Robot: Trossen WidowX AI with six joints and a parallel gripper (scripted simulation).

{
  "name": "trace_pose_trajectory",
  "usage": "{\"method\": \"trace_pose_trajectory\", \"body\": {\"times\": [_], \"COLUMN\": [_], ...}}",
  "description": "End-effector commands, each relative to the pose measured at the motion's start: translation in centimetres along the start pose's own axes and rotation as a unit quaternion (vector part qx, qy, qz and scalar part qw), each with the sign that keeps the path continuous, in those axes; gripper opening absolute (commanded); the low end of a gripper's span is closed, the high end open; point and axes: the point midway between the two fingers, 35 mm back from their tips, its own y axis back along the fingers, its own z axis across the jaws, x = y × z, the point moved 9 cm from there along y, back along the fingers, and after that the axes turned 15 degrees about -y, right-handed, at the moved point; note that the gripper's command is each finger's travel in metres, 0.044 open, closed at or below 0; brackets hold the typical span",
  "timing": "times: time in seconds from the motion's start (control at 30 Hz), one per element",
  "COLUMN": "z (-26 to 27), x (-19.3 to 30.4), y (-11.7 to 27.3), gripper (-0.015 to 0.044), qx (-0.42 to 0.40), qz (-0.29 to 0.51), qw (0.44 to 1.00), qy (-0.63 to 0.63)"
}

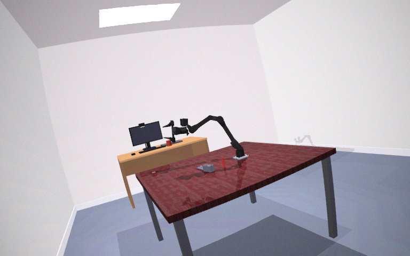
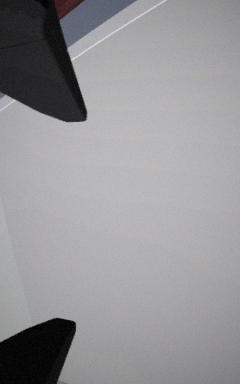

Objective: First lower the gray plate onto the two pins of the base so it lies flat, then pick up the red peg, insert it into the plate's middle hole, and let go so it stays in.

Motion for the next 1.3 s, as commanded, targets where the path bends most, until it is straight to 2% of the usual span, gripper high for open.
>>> {"method": "trace_pose_trajectory", "body": {"times": [0.0, 0.3, 0.67, 0.93, 1.27], "z": [4.4, 8.4, 12.5, 14.6, 15.8], "x": [-3.9, -7.1, -10.8, -13.2, -15.5], "y": [0.1, 1.7, 5.1, 8.5, 13.3], "gripper": [0.044, 0.044, 0.044, 0.044, 0.044], "qx": [-0.132, -0.222, -0.265, -0.236, -0.118], "qz": [0.061, 0.167, 0.342, 0.484, 0.649], "qw": [0.956, 0.855, 0.682, 0.542, 0.376], "qy": [-0.255, -0.438, -0.589, -0.645, -0.65]}}
